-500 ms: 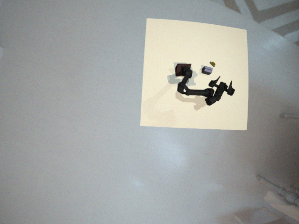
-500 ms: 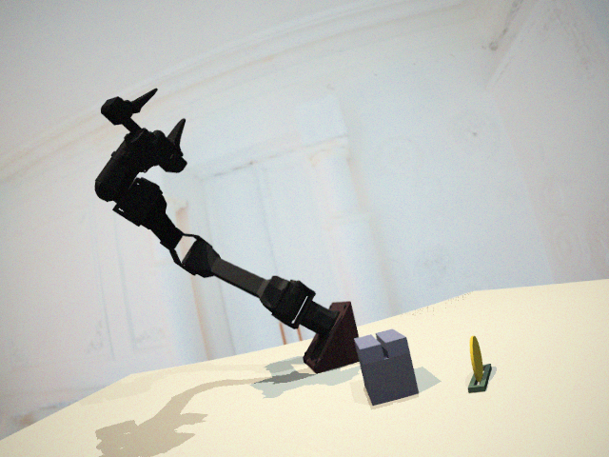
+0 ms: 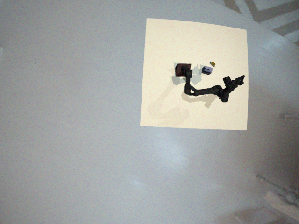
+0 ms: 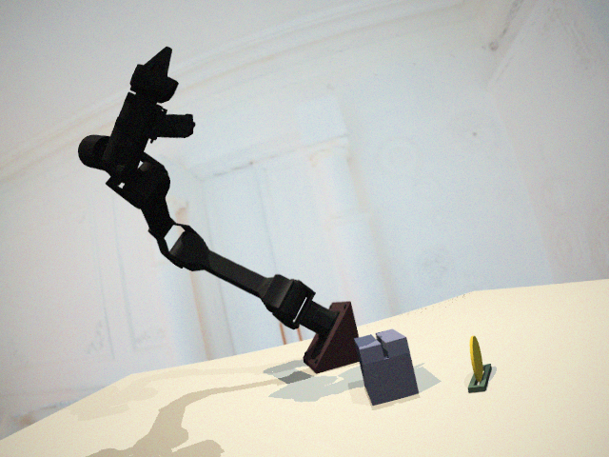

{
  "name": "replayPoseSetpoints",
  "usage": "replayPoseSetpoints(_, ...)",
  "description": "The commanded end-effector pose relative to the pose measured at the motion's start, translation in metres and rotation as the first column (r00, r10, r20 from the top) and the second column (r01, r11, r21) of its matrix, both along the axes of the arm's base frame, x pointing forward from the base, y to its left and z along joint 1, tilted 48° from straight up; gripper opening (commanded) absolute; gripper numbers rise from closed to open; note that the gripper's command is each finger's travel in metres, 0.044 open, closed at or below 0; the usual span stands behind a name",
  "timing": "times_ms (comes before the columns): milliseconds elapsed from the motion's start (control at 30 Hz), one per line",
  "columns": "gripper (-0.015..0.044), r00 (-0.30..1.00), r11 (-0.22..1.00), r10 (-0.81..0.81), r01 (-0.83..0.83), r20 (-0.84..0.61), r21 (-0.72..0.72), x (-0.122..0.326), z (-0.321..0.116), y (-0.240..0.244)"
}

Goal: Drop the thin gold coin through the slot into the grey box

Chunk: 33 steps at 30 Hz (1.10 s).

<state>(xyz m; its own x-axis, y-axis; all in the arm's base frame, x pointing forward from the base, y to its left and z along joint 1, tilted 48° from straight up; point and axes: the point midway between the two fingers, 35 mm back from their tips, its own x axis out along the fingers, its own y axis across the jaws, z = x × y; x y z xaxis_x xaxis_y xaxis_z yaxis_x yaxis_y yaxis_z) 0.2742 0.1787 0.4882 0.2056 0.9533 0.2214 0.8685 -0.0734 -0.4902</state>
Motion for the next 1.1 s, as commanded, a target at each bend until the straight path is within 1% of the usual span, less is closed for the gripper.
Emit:
replayPoseSetpoints(0,0.0161,0.854,0.99,-0.002,0.075,-0.519,0.12,0.058,-0.026,0.011)
replayPoseSetpoints(67,0.0161,0.701,0.978,0.012,0.139,-0.713,0.153,0.084,-0.045,0.015)
replayPoseSetpoints(133,0.0161,0.545,0.965,0.03,0.204,-0.838,0.167,0.104,-0.063,0.018)
replayPoseSetpoints(233,0.0161,0.34,0.944,0.048,0.291,-0.939,0.154,0.127,-0.092,0.024)
replayPoseSetpoints(333,0.0161,0.095,0.913,0.077,0.394,-0.993,0.108,0.15,-0.129,0.031)
replayPoseSetpoints(433,0.0161,-0.155,0.867,0.118,0.498,-0.981,0.025,0.168,-0.172,0.036)
replayPoseSetpoints(500,0.0161,-0.27,0.837,0.151,0.546,-0.951,-0.022,0.175,-0.192,0.037)
replayPoseSetpoints(600,0.0161,-0.512,0.736,0.276,0.657,-0.814,-0.163,0.19,-0.24,0.037)
replayPoseSetpoints(667,0.0161,-0.616,0.648,0.377,0.709,-0.692,-0.279,0.195,-0.273,0.035)
replayPoseSetpoints(733,0.0161,-0.665,0.543,0.484,0.738,-0.569,-0.4,0.196,-0.306,0.032)
replayPoseSetpoints(833,0.0161,-0.648,0.377,0.631,0.737,-0.427,-0.562,0.193,-0.349,0.025)
replayPoseSetpoints(967,0.0161,-0.535,0.159,0.775,0.681,-0.336,-0.715,0.184,-0.393,0.014)
replayPoseSetpoints(1067,0.0161,-0.396,-0.031,0.857,0.601,-0.331,-0.799,0.172,-0.424,0.002)
